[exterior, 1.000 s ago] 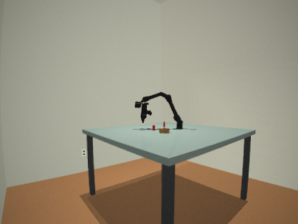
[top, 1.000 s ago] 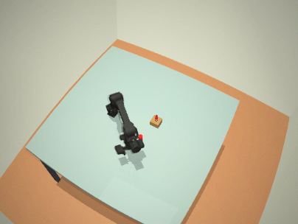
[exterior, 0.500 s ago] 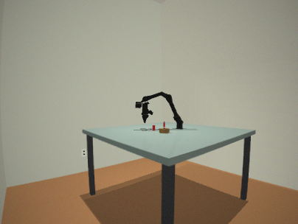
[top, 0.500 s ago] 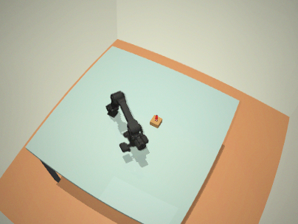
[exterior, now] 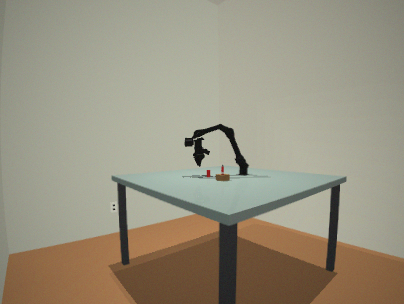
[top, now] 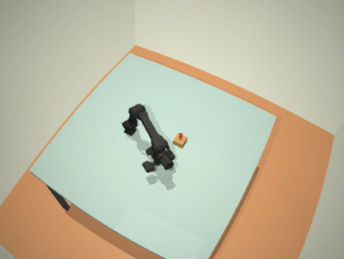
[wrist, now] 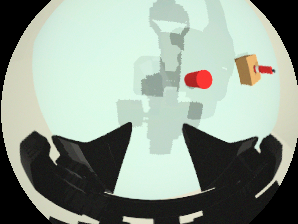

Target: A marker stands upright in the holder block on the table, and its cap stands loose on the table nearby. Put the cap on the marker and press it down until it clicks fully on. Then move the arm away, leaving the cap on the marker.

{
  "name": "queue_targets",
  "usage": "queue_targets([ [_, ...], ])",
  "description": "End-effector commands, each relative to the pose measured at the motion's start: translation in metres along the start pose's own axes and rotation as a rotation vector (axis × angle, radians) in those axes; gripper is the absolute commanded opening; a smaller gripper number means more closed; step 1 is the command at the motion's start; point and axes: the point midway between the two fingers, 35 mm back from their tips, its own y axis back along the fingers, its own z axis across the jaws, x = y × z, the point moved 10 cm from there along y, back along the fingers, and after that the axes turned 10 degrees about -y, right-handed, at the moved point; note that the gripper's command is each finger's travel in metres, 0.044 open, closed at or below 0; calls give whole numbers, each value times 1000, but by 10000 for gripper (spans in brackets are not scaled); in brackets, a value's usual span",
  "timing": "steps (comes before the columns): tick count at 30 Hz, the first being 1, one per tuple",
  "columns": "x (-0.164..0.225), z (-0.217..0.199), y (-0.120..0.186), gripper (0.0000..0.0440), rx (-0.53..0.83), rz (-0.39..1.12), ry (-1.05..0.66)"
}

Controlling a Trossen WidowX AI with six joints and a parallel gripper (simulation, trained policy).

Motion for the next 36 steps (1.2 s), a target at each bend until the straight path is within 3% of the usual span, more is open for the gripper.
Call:
queue_targets([
  [1,-6,-8,0,305,11,-24,18],
  [21,-30,-43,-4,297,19,-112,126],
  [36,-43,-56,-28,278,5,-171,200],
])
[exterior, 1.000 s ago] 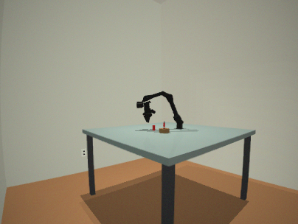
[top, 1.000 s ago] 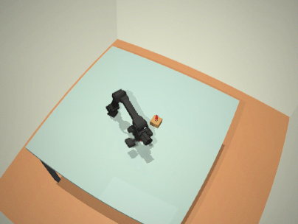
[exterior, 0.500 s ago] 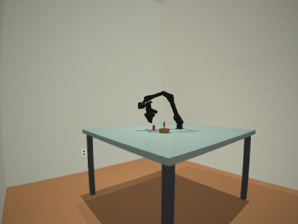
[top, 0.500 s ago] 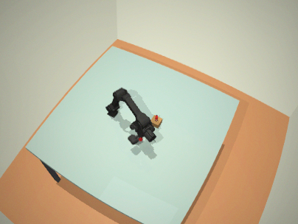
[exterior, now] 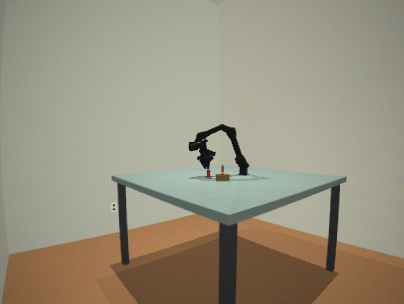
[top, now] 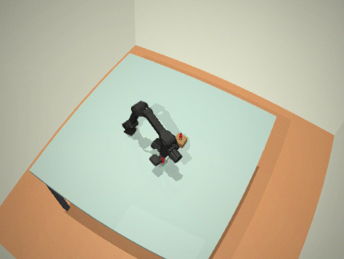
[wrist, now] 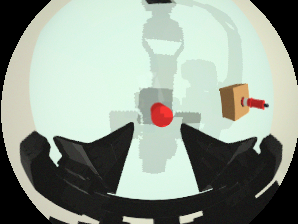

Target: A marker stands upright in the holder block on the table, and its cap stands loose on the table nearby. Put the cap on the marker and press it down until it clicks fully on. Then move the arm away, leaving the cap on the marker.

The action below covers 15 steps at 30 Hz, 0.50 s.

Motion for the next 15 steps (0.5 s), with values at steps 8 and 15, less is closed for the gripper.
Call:
queue_targets([
  [8,-2,-4,-32,259,-3,-53,63],
  [15,-4,-5,-45,232,-17,-64,106],
])
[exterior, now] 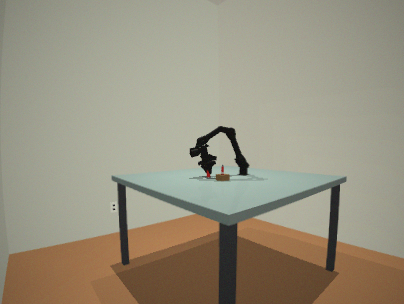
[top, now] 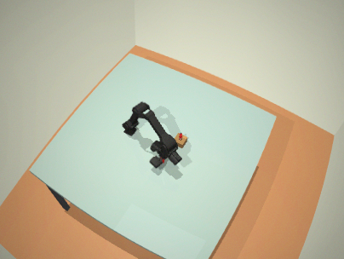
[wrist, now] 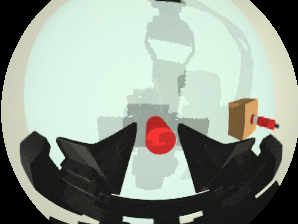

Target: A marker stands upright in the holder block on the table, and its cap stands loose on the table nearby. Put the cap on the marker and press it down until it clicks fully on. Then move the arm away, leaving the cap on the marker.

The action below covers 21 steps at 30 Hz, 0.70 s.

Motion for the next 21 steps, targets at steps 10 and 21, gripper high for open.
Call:
queue_targets([
  [10,-5,-4,9,57,-34,43,69],
  [21,-11,-19,45,44,-46,137,135],
])
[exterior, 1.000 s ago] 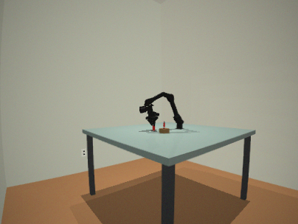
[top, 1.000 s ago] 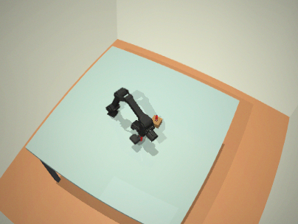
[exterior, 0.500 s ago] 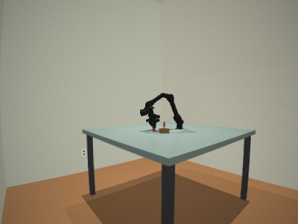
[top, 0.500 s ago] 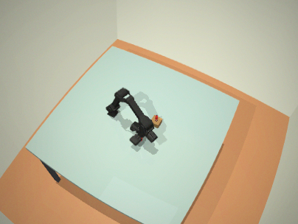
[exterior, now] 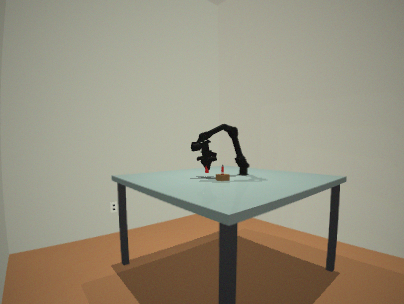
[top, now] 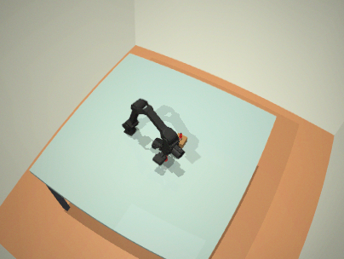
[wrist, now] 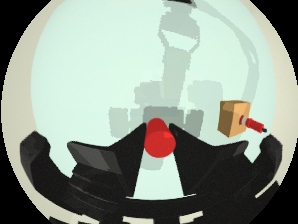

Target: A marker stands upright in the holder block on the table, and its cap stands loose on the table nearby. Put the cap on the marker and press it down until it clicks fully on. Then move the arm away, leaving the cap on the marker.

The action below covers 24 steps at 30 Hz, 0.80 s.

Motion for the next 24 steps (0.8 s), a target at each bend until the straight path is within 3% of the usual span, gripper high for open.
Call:
queue_targets([
  [1,0,-6,17,44,-6,41,26],
  [24,-25,-87,66,18,20,82,110],
])
